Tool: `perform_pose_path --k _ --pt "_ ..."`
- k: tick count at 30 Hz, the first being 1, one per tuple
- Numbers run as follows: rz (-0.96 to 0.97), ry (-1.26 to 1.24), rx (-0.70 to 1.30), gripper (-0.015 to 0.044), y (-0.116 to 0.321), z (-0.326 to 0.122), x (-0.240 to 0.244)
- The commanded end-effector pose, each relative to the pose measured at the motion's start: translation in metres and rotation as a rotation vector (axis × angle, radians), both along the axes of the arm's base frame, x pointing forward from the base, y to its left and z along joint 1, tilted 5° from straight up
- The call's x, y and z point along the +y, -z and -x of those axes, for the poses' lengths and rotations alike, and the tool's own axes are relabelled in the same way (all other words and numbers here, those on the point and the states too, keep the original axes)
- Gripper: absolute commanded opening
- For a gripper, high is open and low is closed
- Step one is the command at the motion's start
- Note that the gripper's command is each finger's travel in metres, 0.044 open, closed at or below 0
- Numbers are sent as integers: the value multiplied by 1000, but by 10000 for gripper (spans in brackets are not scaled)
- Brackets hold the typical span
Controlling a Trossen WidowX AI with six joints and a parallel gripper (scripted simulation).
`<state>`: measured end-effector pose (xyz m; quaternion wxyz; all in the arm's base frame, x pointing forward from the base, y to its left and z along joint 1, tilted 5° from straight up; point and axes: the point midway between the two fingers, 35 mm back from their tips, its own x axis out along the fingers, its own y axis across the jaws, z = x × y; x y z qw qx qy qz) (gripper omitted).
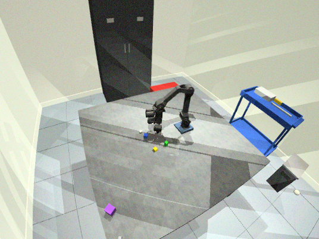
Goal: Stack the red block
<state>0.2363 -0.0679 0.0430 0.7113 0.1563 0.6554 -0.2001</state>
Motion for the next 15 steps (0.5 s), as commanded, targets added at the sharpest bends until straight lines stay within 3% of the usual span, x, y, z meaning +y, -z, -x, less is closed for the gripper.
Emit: perform_pose_path --k 1,14,15 --pt "4 -4 -1 414 0 0 -1" --pt "4 -4 -1 73 0 0 -1" --pt "4 -4 -1 66 0 0 -1"
